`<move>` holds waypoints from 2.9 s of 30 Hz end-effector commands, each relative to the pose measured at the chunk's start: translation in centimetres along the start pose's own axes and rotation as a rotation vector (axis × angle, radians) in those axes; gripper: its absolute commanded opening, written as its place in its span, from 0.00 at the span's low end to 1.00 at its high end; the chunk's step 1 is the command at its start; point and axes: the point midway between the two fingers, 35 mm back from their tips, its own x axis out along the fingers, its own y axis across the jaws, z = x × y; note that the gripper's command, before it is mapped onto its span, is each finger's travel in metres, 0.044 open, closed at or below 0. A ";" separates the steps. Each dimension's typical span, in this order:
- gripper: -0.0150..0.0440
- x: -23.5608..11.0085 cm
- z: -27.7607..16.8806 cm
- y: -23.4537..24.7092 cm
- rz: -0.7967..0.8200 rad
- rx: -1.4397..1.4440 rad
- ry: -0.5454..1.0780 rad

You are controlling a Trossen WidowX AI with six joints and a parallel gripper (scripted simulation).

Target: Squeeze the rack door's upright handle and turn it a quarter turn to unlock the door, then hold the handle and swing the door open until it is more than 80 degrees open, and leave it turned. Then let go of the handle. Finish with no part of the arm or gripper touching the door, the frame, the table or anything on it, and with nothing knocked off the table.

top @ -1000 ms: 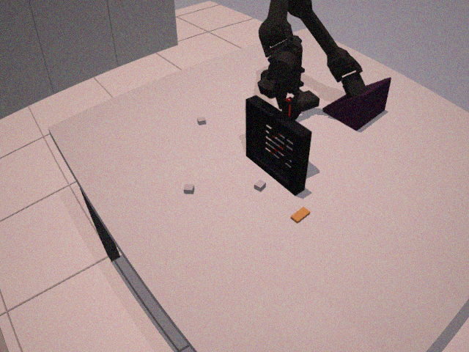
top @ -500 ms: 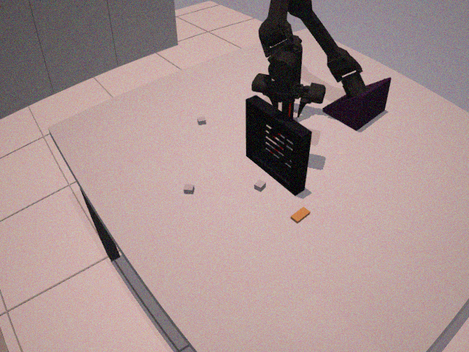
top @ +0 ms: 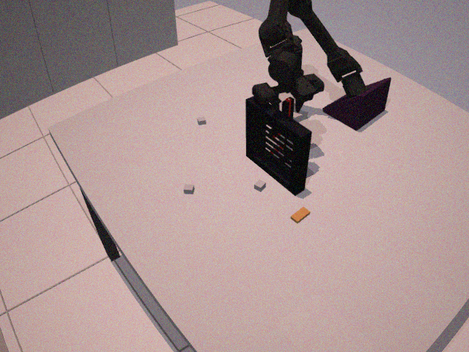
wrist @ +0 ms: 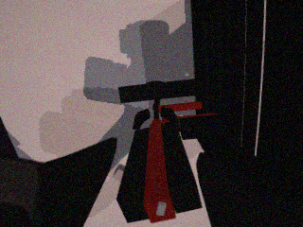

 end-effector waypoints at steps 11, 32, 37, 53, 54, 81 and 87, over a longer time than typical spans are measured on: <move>0.74 0.0 0.0 0.0 -0.001 -0.460 0.001; 0.28 0.0 0.0 0.0 -0.001 -0.460 0.001; 0.28 0.0 0.0 0.1 -0.001 -0.431 0.001; 0.28 0.0 0.4 1.3 0.000 -0.122 0.000; 0.28 0.0 0.4 1.4 0.000 -0.103 0.000; 0.28 0.0 2.3 5.3 0.001 0.343 -0.001; 0.28 0.0 2.9 6.1 0.002 0.431 -0.001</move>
